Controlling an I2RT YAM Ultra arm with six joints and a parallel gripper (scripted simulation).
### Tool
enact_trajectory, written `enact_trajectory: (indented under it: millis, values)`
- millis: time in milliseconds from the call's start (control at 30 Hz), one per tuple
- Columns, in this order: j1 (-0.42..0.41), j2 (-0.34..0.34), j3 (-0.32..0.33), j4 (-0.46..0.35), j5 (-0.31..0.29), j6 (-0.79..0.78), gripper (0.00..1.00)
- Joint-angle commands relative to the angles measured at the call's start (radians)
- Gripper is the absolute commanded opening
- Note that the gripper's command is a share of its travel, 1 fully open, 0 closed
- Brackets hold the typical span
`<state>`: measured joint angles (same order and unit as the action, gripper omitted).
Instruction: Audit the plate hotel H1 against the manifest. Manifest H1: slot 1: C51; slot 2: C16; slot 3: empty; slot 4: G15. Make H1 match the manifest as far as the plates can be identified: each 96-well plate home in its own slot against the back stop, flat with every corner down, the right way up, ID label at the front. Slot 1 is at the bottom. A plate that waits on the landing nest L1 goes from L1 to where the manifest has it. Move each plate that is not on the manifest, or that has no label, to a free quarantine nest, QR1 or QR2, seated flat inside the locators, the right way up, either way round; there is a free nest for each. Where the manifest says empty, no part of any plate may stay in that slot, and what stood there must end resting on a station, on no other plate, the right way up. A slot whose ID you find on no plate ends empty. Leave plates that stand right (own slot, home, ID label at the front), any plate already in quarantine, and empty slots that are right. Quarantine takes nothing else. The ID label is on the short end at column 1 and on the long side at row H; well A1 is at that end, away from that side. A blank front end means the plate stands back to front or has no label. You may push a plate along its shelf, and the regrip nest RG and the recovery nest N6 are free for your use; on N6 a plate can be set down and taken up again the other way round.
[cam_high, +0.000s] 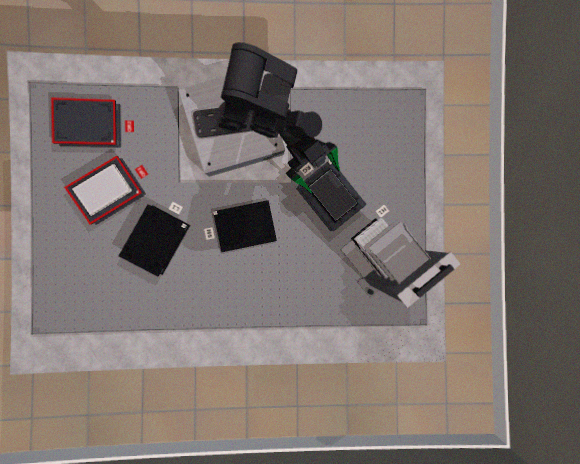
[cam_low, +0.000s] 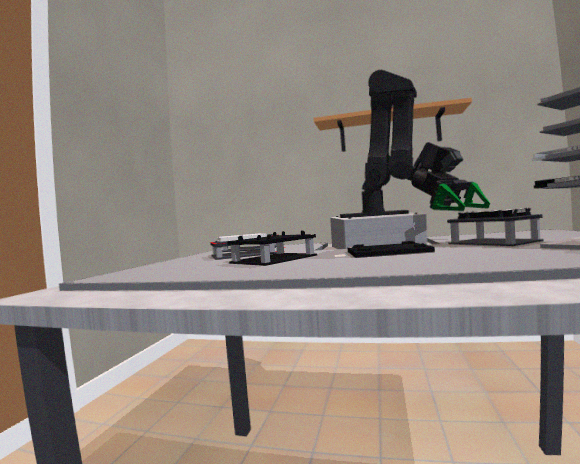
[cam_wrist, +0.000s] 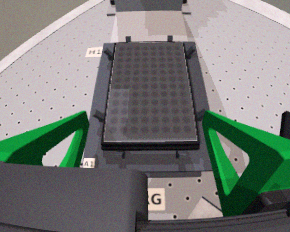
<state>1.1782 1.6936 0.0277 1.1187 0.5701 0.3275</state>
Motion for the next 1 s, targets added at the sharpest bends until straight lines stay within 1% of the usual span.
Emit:
enact_trajectory:
  millis: [0,33,300,533,600,967]
  values:
    - [0.003,-0.049,0.004,-0.085,0.008,0.003,1.0]
    - [0.003,-0.049,0.004,-0.085,0.008,0.003,1.0]
    - [0.011,-0.232,0.017,-0.284,0.015,0.009,1.0]
    - [0.019,-0.375,0.036,-0.449,0.021,0.014,1.0]
    - [0.019,-0.375,0.036,-0.449,0.021,0.014,1.0]
    - [0.031,-0.561,0.076,-0.679,0.031,0.022,1.0]
